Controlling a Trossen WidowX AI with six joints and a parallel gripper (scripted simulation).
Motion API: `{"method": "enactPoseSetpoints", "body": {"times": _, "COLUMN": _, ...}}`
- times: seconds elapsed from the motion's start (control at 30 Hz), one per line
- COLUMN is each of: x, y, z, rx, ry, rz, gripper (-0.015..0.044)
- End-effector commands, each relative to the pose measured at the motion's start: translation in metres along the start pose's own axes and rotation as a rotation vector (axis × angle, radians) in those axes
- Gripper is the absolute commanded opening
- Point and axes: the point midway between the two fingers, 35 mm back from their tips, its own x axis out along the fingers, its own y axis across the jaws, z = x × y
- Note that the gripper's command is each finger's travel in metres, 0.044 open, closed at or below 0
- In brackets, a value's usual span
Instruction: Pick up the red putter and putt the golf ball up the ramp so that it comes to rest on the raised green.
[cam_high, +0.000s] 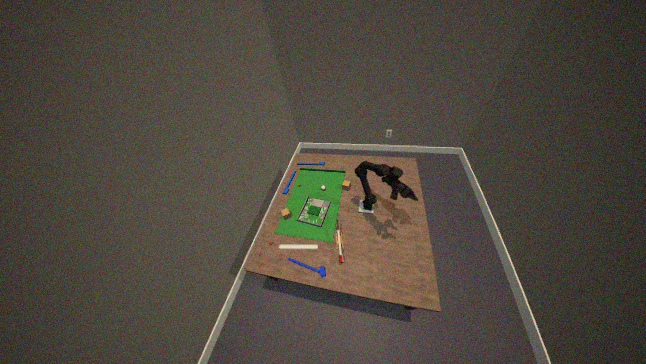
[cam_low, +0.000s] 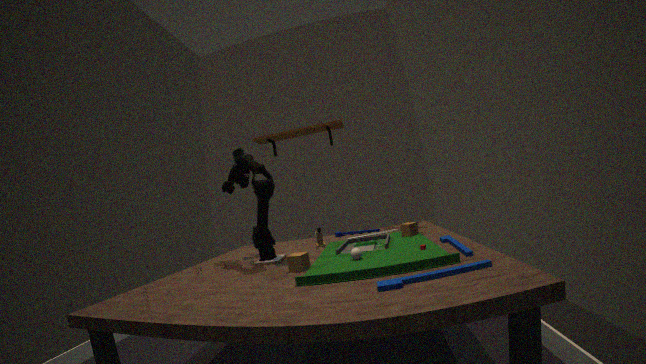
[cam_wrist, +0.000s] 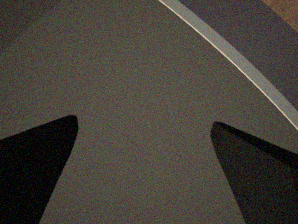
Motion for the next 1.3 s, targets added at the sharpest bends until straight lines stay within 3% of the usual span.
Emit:
{"method": "enactPoseSetpoints", "body": {"times": 0.0, "x": 0.001, "y": 0.001, "z": 0.003, "rx": -0.011, "ry": -0.009, "rz": 0.001, "gripper": 0.0426}}
{"method": "enactPoseSetpoints", "body": {"times": 0.17, "x": 0.014, "y": 0.025, "z": 0.073, "rx": -0.273, "ry": -0.252, "rz": -0.013, "gripper": 0.0440}}
{"method": "enactPoseSetpoints", "body": {"times": 0.33, "x": 0.007, "y": 0.045, "z": 0.158, "rx": -0.541, "ry": -0.496, "rz": -0.143, "gripper": 0.0440}}
{"method": "enactPoseSetpoints", "body": {"times": 0.63, "x": -0.032, "y": 0.052, "z": 0.260, "rx": -0.829, "ry": -0.680, "rz": -0.457, "gripper": 0.0440}}
{"method": "enactPoseSetpoints", "body": {"times": 0.93, "x": -0.093, "y": 0.036, "z": 0.345, "rx": -1.027, "ry": -0.669, "rz": -0.829, "gripper": 0.0440}}
{"method": "enactPoseSetpoints", "body": {"times": 1.27, "x": -0.175, "y": -0.011, "z": 0.413, "rx": -1.178, "ry": -0.420, "rz": -1.181, "gripper": 0.0440}}
